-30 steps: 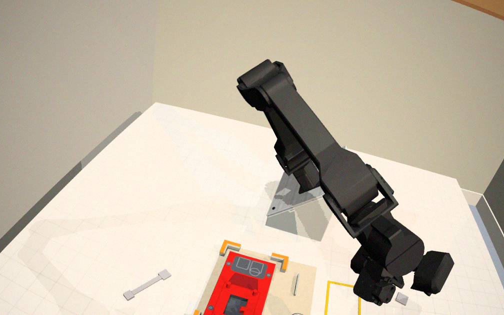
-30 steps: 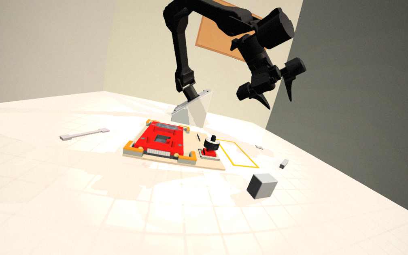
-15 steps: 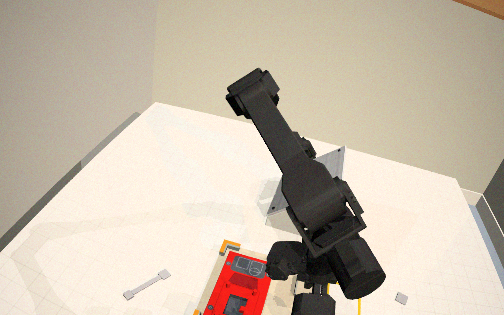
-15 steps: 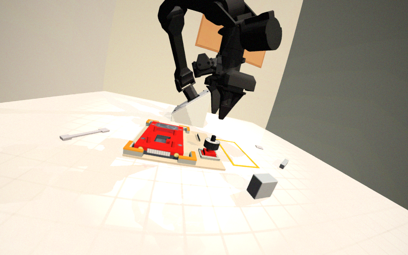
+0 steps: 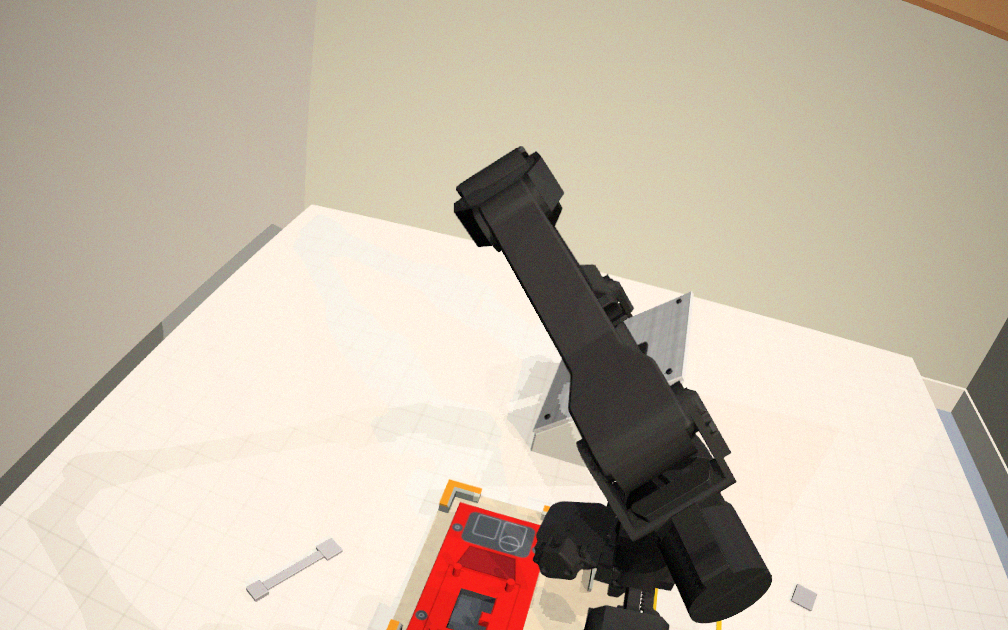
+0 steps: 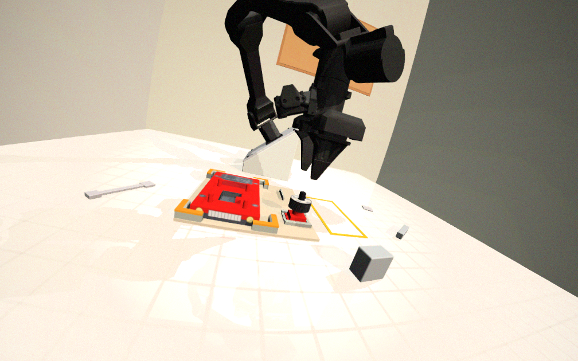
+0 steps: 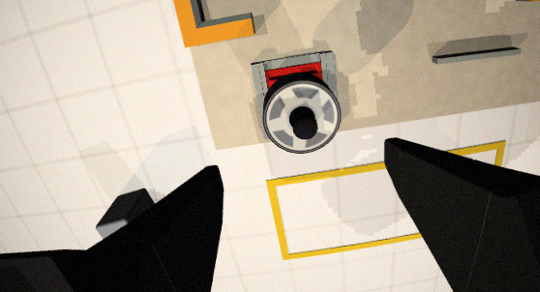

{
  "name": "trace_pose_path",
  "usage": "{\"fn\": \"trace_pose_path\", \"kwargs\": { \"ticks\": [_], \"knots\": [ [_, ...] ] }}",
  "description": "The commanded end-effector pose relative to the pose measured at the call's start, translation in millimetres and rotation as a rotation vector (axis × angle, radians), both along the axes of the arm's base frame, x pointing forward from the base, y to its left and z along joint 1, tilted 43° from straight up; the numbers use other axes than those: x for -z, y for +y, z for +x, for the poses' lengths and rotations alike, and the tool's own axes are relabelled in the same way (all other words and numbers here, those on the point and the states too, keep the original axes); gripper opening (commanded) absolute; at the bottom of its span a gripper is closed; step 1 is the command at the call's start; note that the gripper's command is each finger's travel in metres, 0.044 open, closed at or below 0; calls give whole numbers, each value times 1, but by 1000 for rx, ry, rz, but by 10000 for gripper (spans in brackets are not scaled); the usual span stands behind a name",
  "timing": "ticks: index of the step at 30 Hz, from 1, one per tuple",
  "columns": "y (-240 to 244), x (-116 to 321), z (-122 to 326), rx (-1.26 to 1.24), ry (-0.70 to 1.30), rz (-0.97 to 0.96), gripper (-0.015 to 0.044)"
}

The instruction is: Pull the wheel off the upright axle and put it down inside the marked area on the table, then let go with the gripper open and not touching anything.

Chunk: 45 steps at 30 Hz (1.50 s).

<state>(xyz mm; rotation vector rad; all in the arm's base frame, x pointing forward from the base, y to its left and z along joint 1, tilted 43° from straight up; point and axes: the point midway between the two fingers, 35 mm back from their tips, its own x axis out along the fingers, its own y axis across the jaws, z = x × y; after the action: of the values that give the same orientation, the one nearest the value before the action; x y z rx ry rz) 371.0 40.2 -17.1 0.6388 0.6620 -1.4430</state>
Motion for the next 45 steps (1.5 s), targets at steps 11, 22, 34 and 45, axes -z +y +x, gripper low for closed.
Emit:
{"fn": "trace_pose_path", "kwargs": {
  "ticks": [11, 22, 34, 45],
  "knots": [
    [-40, 41, -5, 18, 23, -11, 260],
    [-40, 41, -5, 18, 23, -11, 187],
    [-38, 39, -5, 17, 23, -11, 0],
    [-36, 37, -5, 15, 22, -11, 0]
  ]
}}
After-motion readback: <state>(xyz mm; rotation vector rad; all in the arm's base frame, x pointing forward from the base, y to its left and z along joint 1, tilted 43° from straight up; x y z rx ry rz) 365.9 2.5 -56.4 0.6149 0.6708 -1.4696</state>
